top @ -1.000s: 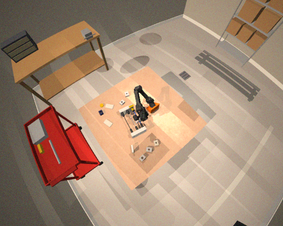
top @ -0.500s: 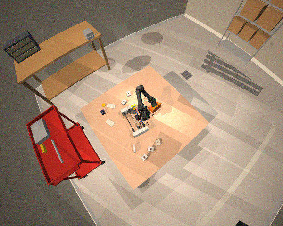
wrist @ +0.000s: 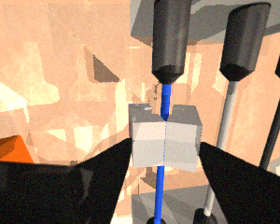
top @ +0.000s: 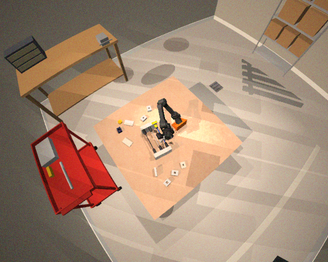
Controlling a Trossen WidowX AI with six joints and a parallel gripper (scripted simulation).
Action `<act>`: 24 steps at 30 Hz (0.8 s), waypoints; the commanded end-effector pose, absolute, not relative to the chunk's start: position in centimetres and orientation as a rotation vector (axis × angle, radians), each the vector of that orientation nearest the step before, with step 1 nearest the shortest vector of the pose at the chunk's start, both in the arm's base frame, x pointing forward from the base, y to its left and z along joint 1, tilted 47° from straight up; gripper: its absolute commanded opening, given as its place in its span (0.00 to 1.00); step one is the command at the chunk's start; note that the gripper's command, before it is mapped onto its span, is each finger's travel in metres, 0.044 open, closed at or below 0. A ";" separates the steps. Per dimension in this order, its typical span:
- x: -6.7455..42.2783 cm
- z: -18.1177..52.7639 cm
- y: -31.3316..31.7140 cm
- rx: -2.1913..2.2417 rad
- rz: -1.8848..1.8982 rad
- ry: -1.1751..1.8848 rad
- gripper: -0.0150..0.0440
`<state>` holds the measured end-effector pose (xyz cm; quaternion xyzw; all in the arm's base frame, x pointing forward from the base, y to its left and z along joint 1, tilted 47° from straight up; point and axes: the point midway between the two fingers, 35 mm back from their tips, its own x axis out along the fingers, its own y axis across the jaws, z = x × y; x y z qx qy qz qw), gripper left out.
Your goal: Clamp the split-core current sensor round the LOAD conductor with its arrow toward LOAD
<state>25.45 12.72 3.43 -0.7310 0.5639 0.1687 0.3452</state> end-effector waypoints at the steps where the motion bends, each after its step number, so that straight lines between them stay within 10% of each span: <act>1: 25.4 3.5 12.9 -1.898 0.439 1.460 0.25; 24: 26.7 3.6 12.5 -1.767 0.524 1.647 0.25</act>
